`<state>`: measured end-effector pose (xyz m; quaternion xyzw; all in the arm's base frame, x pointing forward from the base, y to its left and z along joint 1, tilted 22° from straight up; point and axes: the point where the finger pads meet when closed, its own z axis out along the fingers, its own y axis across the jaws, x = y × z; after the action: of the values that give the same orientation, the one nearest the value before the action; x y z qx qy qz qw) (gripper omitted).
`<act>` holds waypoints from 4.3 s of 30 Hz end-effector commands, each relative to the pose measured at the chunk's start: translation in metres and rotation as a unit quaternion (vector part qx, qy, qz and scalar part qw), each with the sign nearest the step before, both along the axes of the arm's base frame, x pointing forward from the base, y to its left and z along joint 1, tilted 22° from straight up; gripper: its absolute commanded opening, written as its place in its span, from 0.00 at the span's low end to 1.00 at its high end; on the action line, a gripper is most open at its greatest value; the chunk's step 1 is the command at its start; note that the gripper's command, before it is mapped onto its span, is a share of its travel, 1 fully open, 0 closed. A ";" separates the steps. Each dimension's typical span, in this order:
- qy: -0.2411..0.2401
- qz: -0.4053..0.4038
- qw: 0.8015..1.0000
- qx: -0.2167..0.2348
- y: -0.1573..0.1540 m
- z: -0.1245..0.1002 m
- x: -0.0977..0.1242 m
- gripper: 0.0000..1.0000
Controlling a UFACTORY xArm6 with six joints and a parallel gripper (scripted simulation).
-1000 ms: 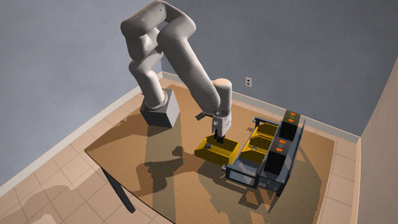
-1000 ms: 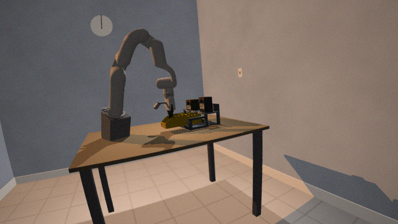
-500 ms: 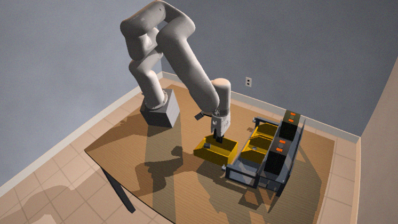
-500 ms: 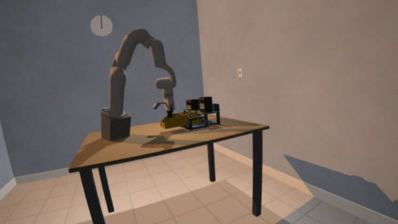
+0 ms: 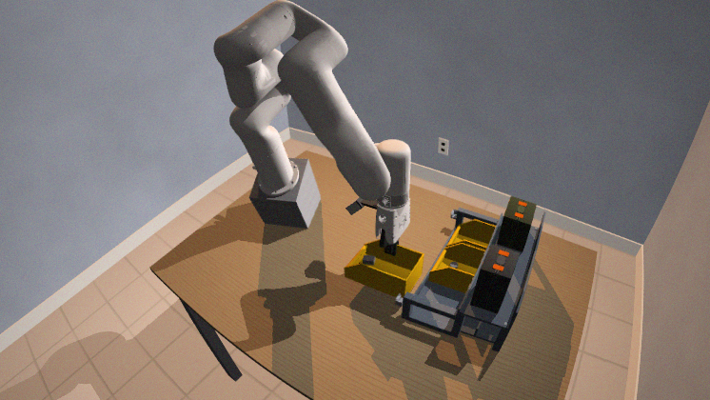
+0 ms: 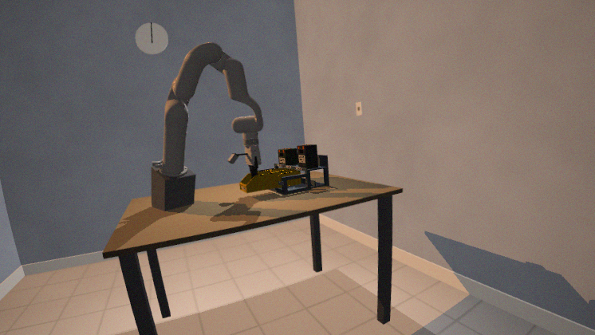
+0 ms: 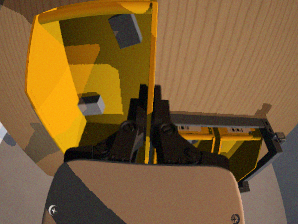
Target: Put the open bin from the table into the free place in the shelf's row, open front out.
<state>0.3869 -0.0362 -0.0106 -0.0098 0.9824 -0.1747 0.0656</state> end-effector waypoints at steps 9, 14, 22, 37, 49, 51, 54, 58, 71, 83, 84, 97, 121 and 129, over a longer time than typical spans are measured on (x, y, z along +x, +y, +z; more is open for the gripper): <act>-0.002 0.000 1.000 0.000 0.000 0.001 0.001 0.00; -0.002 0.000 1.000 0.000 -0.002 -0.006 -0.002 0.00; -0.002 0.000 1.000 0.000 -0.003 -0.008 -0.003 0.00; -0.002 0.000 1.000 0.000 -0.006 -0.016 -0.007 0.00; -0.002 0.000 1.000 0.000 -0.009 -0.024 -0.011 0.00; -0.002 0.000 1.000 0.000 -0.009 -0.024 -0.011 0.00; -0.002 0.000 1.000 0.000 -0.009 -0.024 -0.011 0.00; -0.002 0.000 1.000 0.000 -0.009 -0.024 -0.011 0.00; -0.002 0.000 1.000 0.000 -0.014 -0.037 -0.018 0.00; -0.001 0.000 1.000 0.000 -0.015 -0.040 -0.018 0.00; -0.001 0.000 1.000 0.000 -0.015 -0.040 -0.018 0.00; -0.002 0.000 1.000 0.000 -0.015 -0.040 -0.017 0.00; -0.001 0.000 1.000 0.000 -0.016 -0.043 -0.016 0.00; -0.001 0.000 1.000 0.000 -0.016 -0.043 -0.016 0.00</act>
<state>0.3702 -0.0524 -0.0547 -0.0099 0.9824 -0.1746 0.0654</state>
